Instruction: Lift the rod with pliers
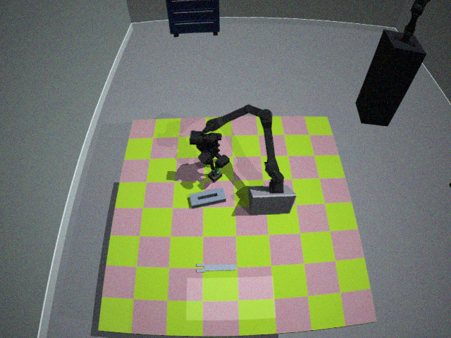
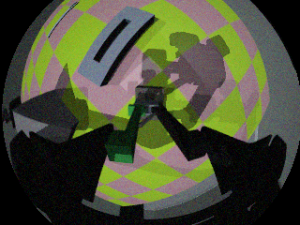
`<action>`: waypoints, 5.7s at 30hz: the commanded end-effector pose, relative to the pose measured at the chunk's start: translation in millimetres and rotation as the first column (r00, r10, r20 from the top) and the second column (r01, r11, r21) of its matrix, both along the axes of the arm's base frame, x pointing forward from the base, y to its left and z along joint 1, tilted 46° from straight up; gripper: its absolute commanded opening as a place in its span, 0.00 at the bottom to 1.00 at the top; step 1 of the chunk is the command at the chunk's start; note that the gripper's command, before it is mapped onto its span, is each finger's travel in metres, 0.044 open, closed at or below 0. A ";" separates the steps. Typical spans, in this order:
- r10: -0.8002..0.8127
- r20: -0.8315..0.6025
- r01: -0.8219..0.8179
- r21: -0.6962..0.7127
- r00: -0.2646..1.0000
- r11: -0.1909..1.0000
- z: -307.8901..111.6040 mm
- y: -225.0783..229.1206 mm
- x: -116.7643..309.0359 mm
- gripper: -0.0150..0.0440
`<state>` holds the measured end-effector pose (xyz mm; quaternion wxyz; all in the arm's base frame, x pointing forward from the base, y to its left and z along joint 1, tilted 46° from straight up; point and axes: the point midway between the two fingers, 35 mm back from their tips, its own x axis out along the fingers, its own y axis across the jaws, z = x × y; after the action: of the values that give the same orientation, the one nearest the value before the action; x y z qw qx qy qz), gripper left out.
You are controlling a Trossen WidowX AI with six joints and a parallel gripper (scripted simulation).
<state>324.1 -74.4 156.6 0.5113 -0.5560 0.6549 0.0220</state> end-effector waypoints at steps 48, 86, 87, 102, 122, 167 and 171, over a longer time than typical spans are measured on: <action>0.001 -0.006 -0.001 -0.005 1.000 1.000 -17.2 -17.4 2.2 0.92; 0.001 -0.006 -0.001 -0.005 1.000 1.000 -17.2 -17.4 2.2 0.84; 0.001 -0.006 -0.001 -0.005 1.000 1.000 -17.2 -17.4 2.2 0.84; 0.001 -0.006 -0.001 -0.005 1.000 1.000 -17.0 -17.1 2.1 0.79; 0.009 0.006 -0.009 -0.015 1.000 1.000 6.9 10.1 -4.7 0.79; -0.154 0.162 0.149 0.041 0.975 0.988 -32.4 56.1 12.3 0.79; -0.169 0.177 0.164 0.047 0.970 0.985 -36.5 60.4 13.3 0.79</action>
<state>335.6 -20.0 122.0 0.5713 -0.4941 0.6527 -0.0589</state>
